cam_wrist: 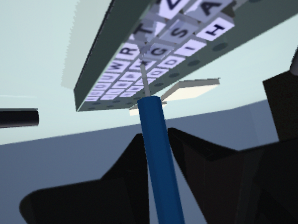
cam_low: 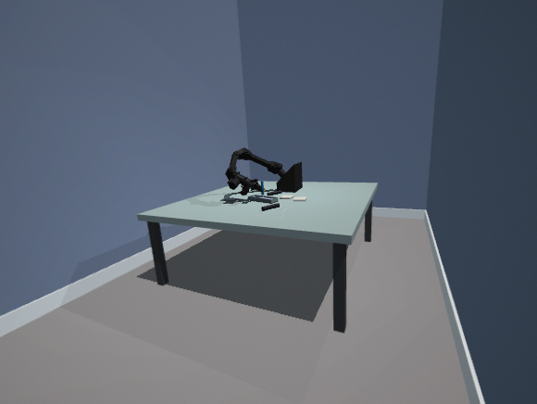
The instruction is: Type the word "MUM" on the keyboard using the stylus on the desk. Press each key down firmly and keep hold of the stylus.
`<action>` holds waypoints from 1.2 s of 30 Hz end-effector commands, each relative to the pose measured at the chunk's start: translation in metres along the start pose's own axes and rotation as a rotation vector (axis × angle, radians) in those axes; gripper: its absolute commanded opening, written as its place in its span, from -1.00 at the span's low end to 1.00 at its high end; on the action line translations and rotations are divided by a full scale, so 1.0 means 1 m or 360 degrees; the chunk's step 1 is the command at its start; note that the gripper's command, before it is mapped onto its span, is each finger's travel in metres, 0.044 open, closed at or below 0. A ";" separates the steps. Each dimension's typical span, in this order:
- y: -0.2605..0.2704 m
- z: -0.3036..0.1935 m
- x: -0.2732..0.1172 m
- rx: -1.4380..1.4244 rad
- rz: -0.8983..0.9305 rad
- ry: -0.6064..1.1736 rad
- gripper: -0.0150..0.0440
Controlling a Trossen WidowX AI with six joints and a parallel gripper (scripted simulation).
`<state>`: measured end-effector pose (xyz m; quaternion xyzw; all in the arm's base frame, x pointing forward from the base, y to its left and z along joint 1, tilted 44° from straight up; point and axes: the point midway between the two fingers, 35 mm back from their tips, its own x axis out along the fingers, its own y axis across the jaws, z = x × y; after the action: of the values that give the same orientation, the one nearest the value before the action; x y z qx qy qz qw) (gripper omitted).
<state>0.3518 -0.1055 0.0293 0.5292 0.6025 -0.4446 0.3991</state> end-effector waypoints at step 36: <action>-0.001 -0.028 -0.015 -0.0022 0.0002 -0.0012 -0.22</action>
<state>0.3522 -0.0826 0.0520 0.5253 0.6039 -0.4428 0.4041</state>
